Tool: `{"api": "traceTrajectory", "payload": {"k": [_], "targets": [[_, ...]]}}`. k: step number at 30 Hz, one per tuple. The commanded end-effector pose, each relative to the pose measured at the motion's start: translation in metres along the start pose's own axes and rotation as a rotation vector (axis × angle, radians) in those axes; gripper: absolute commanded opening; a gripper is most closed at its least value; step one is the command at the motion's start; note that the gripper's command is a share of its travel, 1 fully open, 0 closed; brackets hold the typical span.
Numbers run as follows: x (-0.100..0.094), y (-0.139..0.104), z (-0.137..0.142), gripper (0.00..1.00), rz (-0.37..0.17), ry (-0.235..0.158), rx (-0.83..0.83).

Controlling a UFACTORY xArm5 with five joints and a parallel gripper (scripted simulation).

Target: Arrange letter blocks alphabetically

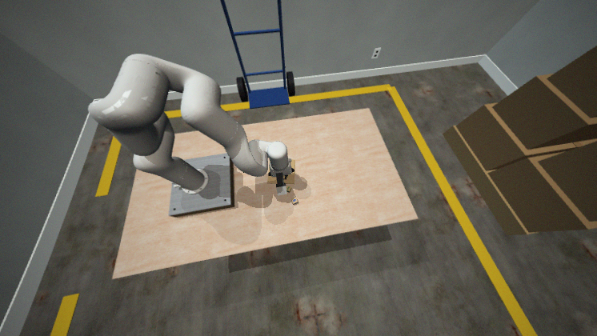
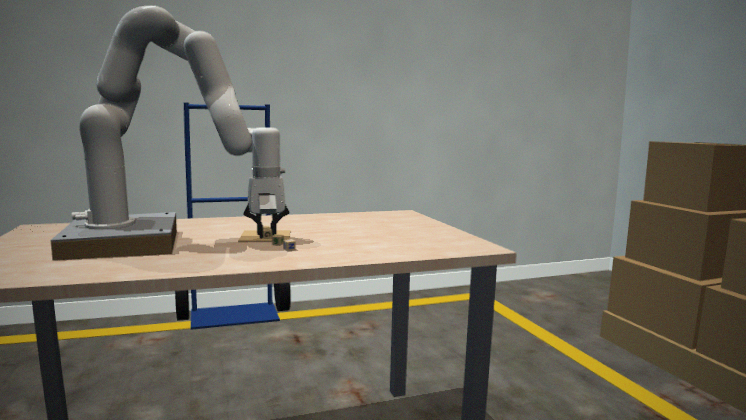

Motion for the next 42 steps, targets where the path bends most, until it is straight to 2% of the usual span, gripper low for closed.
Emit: {"api": "traceTrajectory", "payload": {"k": [1,18,19,21,22,24,25,29,30,32,33,42], "targets": [[-0.001,0.0,-0.001,0.21,0.0,0.003,0.0],[-0.001,0.0,-0.001,0.21,0.0,0.003,0.0],[-0.001,0.0,-0.001,0.26,0.0,0.003,0.0],[-0.001,0.0,-0.001,0.26,0.0,0.003,0.0],[-0.001,0.0,-0.001,0.3,0.0,0.003,0.0],[-0.001,0.0,-0.001,0.3,0.0,0.003,0.0],[-0.001,0.0,-0.001,0.34,0.0,0.003,0.0],[-0.001,0.0,-0.001,0.34,0.0,0.003,0.0],[-0.001,0.0,-0.001,0.38,0.0,0.003,0.0],[-0.001,0.0,-0.001,0.38,0.0,0.003,0.0],[-0.001,0.0,-0.001,0.42,0.0,0.003,0.0],[-0.0011,0.0,-0.001,0.42,0.0,0.003,0.0]]}}
Point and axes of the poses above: the point where the finger pads meet when closed, its own x axis out along the fingers, its own z axis across the jaws, y = z × x, the point moved 10 cm from there along -x, back along the fingers, and after that the axes turned 4 degrees about x, right-handed, at the moved point
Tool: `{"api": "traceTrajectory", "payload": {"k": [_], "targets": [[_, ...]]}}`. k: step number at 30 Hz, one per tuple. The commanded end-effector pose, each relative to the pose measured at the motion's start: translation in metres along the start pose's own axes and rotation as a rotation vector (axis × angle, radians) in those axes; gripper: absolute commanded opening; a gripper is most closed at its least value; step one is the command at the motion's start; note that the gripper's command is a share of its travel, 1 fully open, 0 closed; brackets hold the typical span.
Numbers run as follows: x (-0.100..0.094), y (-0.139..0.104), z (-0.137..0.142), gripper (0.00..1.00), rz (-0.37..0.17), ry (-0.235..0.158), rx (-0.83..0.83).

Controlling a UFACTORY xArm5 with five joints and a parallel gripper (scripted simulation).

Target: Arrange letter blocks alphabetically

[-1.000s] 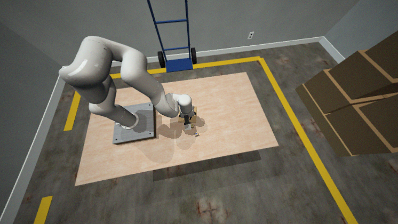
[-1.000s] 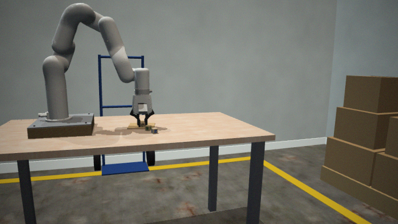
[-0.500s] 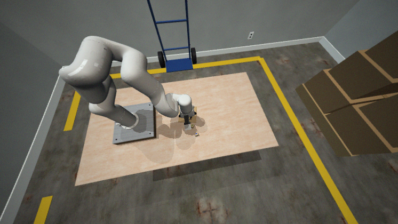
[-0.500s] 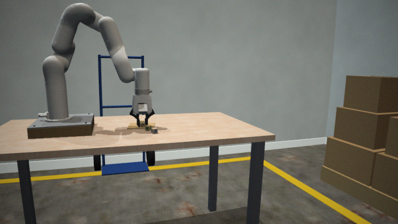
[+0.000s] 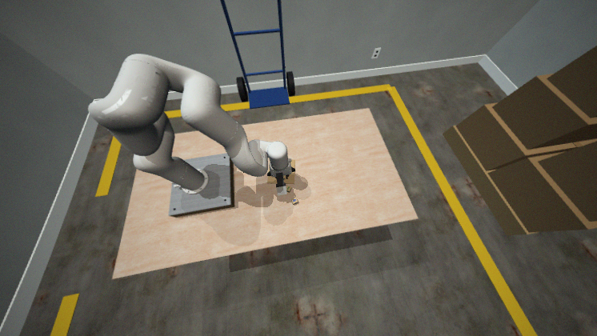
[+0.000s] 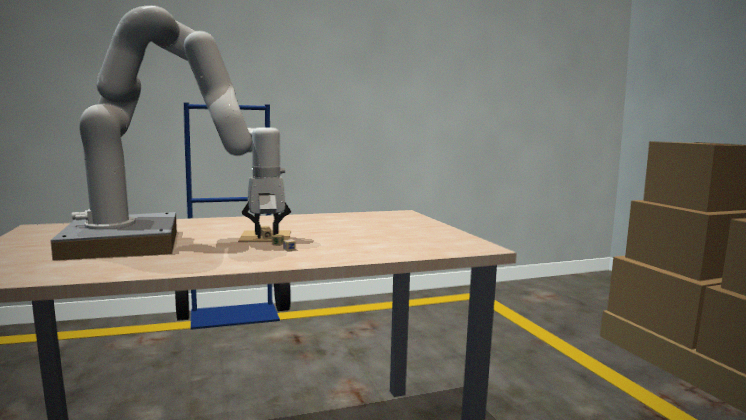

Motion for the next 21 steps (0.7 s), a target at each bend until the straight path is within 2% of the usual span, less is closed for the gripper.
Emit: {"api": "traceTrajectory", "payload": {"k": [1,9,18,21], "targets": [[-0.001,0.0,-0.001,0.42,0.0,0.003,0.0],[-0.011,-0.001,-0.001,0.42,0.0,0.003,0.0],[-0.057,-0.001,-0.001,0.42,0.0,0.003,0.0],[-0.062,-0.002,-0.001,0.42,0.0,0.003,0.0]]}}
Point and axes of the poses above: the point where the finger pads meet when closed, its own x axis out along the fingers, its own z axis across the jaws, y = z × x, the point moved 10 cm from there along -x, back along the fingers, and after that the axes turned 4 degrees about x, right-handed, at the moved point
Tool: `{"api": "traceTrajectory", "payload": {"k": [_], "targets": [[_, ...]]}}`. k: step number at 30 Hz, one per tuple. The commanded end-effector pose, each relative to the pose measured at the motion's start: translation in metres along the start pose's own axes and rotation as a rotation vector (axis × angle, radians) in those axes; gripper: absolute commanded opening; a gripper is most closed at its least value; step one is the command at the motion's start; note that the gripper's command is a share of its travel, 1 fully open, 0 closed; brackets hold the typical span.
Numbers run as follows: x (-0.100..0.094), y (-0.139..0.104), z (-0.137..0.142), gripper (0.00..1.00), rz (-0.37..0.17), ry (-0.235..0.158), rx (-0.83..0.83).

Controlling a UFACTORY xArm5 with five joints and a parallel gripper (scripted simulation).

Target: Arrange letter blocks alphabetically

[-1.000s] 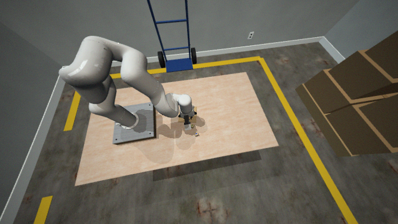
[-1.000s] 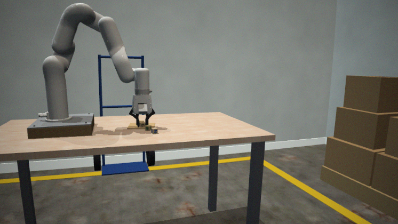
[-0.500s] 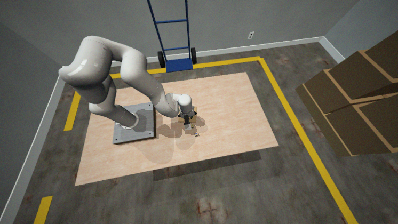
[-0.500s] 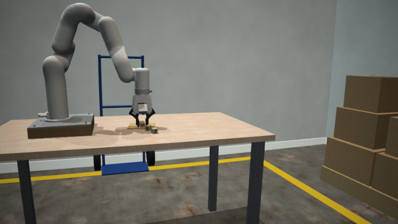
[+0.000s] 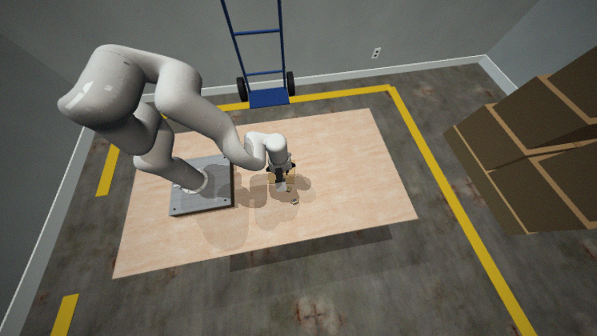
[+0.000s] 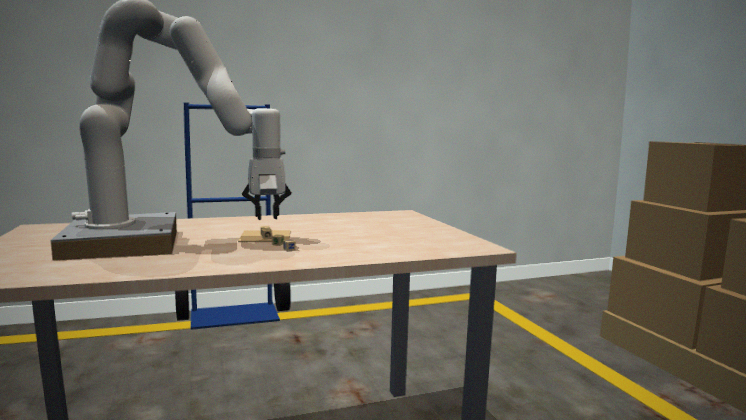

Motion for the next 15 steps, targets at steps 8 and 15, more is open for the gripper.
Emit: {"api": "traceTrajectory", "payload": {"k": [8,15], "targets": [[-0.037,0.0,0.0,0.42,0.0,-0.002,0.0],[-0.038,0.0,0.0,1.0,0.0,-0.002,0.0]]}}
Point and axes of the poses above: the point where the finger pads meet when closed, its own x axis out along the fingers, its own z axis across the jaws, y = z × x, the point moved 10 cm from there along -x, back along the fingers, and after that the axes turned 4 degrees about x, right-handed, at the moved point
